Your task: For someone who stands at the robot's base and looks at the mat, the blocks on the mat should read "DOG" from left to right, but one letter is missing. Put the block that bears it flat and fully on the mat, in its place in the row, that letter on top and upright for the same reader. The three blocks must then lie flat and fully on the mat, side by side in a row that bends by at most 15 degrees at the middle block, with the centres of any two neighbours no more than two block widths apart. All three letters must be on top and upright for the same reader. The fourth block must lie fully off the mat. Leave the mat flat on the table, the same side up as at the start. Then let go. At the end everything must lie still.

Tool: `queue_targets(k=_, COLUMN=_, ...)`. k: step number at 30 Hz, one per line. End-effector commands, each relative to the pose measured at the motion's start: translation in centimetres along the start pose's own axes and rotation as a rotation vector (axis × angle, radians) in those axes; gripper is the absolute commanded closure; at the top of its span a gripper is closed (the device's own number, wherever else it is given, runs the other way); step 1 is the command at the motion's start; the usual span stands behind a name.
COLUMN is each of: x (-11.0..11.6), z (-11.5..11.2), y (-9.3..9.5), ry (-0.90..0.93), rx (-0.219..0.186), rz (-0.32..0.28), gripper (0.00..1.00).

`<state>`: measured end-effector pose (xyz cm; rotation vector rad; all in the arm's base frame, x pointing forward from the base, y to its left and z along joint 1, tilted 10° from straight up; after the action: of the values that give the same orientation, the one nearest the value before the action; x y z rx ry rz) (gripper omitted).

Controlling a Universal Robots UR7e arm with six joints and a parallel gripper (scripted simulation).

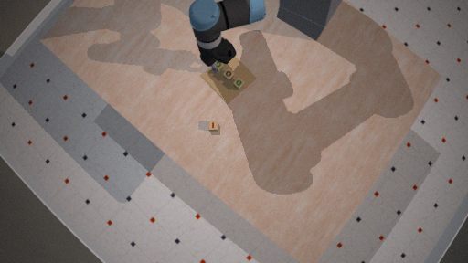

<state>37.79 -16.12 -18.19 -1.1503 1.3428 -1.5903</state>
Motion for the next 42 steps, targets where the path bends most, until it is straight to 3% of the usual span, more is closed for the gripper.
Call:
queue_targets(k=1, x=0.01, z=0.03, y=-0.04, ry=0.0, rx=0.001, rz=0.0, gripper=0.43)
queue_targets(k=42, x=0.01, z=0.04, y=0.41, ry=0.0, rx=0.001, rz=0.0, gripper=0.43)
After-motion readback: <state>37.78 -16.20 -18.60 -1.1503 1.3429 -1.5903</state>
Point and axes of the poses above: the point where the finger pads meet when closed, its own y axis out along the fingers, its own z axis across the jaws, x = y × z, the point moved 8 cm from there along -y, back along the fingers, and after that the axes turned 7 degrees about y, right-handed, at the moved point
